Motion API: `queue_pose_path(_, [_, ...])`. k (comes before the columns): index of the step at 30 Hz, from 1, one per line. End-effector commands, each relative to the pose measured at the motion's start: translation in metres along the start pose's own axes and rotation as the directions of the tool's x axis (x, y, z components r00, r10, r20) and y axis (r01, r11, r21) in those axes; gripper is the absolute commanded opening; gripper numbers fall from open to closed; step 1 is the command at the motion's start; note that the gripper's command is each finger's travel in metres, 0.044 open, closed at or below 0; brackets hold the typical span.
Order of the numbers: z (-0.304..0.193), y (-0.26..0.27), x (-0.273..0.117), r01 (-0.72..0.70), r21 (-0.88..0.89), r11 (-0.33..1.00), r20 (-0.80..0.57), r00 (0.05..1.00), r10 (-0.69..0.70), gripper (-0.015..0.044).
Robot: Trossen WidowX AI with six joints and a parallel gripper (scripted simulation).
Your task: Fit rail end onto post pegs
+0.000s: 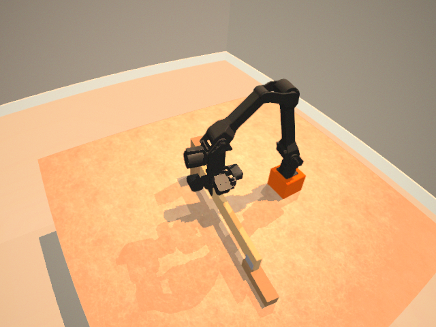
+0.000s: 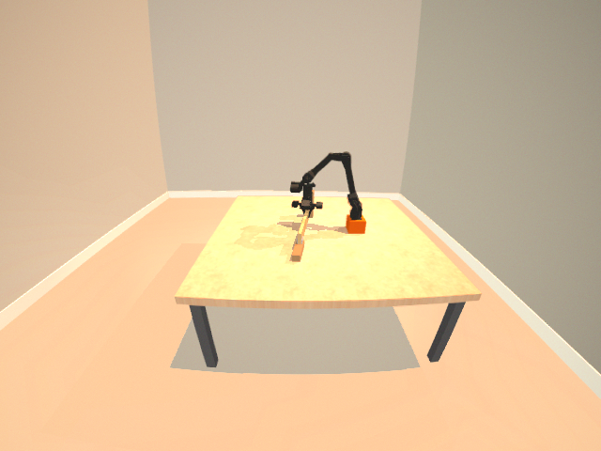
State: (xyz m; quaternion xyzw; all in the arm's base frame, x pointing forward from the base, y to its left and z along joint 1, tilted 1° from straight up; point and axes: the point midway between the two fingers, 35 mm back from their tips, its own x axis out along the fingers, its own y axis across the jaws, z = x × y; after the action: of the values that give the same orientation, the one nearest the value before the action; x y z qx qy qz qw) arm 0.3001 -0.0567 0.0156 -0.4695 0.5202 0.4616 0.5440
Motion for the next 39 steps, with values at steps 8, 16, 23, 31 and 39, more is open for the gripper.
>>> queue_pose_path(8, [-0.0053, -0.0001, -0.0034, 0.004, 0.004, 1.000, -0.010, 1.000, -0.004, 0.0000])
queue_pose_path(16, [-0.0073, -0.0002, -0.0024, 0.004, 0.004, 1.000, -0.010, 1.000, -0.004, 0.0000])
queue_pose_path(23, [-0.0091, -0.0002, -0.0017, 0.004, 0.004, 1.000, -0.011, 1.000, -0.004, 0.0000])
queue_pose_path(31, [-0.0113, -0.0002, -0.0009, 0.004, 0.004, 1.000, -0.011, 1.000, -0.003, 0.0000])
queue_pose_path(39, [-0.0137, -0.0002, -0.0001, 0.004, 0.004, 1.000, -0.011, 1.000, -0.003, 0.0000])
